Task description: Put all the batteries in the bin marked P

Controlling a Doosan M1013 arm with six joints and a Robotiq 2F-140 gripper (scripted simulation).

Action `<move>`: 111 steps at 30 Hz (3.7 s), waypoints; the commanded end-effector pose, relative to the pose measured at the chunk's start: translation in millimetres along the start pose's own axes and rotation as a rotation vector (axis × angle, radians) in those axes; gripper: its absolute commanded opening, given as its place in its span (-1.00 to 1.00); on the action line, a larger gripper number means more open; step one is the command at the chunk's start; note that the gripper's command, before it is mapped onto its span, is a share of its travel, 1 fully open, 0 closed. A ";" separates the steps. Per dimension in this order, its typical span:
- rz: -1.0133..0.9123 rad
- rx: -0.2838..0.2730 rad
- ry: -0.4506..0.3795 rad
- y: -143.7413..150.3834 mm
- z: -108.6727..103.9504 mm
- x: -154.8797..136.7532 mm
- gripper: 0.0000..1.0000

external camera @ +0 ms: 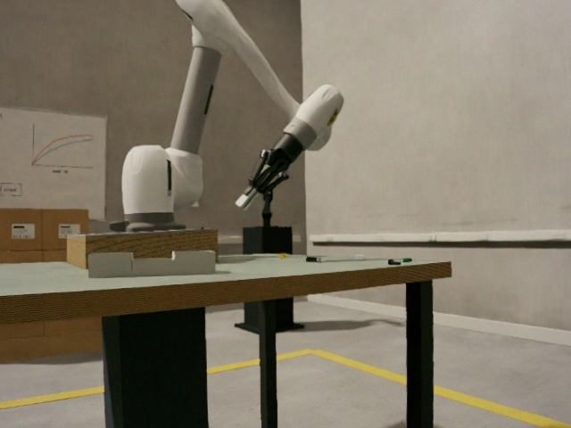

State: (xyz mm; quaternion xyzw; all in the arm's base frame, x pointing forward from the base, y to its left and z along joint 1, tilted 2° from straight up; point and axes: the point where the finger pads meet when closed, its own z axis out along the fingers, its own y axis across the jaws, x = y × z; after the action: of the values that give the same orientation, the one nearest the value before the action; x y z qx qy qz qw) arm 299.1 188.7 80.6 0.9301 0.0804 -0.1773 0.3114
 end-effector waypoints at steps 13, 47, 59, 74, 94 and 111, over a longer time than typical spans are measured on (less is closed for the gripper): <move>0.023 0.299 0.041 56.5 13.5 53.4 -0.70; 0.198 0.595 0.325 200.1 40.2 118.8 -0.70; 0.214 0.603 0.347 226.9 45.9 124.0 -0.70; 0.553 0.664 0.238 262.6 111.9 128.1 -0.70; 0.642 0.675 0.209 329.9 236.4 135.8 -0.70; 0.642 0.675 0.209 335.5 274.2 143.4 -0.70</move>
State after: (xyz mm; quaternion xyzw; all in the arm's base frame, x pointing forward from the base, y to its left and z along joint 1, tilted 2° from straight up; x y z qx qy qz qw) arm 441.8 -237.9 12.2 0.9700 -0.2421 0.0055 0.0210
